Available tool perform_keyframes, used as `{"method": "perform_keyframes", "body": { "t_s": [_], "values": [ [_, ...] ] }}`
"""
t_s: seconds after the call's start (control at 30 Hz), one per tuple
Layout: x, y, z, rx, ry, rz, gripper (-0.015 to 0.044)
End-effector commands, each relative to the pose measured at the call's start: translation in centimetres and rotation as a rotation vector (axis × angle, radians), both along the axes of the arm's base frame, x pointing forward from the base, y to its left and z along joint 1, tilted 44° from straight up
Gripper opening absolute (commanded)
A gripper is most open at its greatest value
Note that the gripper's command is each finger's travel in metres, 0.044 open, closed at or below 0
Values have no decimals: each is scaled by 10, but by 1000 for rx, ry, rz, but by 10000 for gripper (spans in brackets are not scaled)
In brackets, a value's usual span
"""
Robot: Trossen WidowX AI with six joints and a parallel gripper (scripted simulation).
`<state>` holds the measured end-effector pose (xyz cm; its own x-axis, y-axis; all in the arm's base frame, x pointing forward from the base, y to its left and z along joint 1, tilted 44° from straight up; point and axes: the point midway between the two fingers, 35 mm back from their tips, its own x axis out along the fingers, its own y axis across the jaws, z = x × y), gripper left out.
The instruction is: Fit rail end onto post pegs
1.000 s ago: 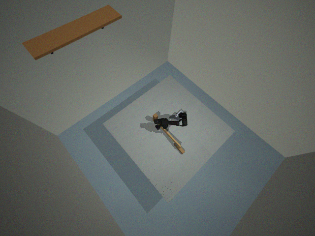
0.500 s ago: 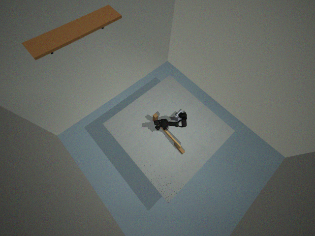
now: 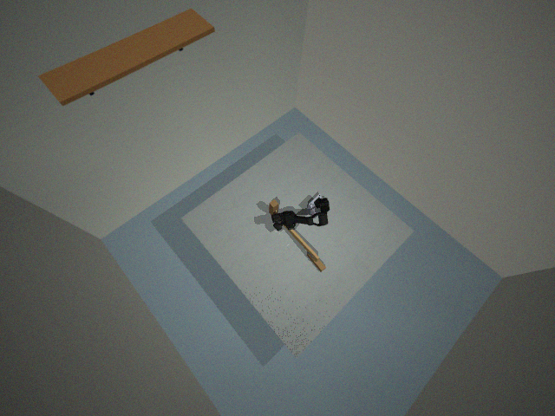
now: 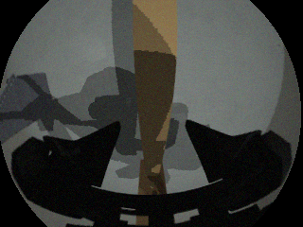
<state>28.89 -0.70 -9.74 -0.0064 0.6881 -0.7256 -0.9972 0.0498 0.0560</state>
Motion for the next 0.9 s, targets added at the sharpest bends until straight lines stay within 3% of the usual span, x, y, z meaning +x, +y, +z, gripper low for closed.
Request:
{"method": "perform_keyframes", "body": {
  "t_s": [0.0, 0.5, 0.87],
  "values": [
    [-2, 4, -3, 6, 6, -3, 440],
    [-2, 4, -3, 6, 6, -3, 46],
    [-2, 4, -3, 6, 6, -3, 0]
  ]
}}
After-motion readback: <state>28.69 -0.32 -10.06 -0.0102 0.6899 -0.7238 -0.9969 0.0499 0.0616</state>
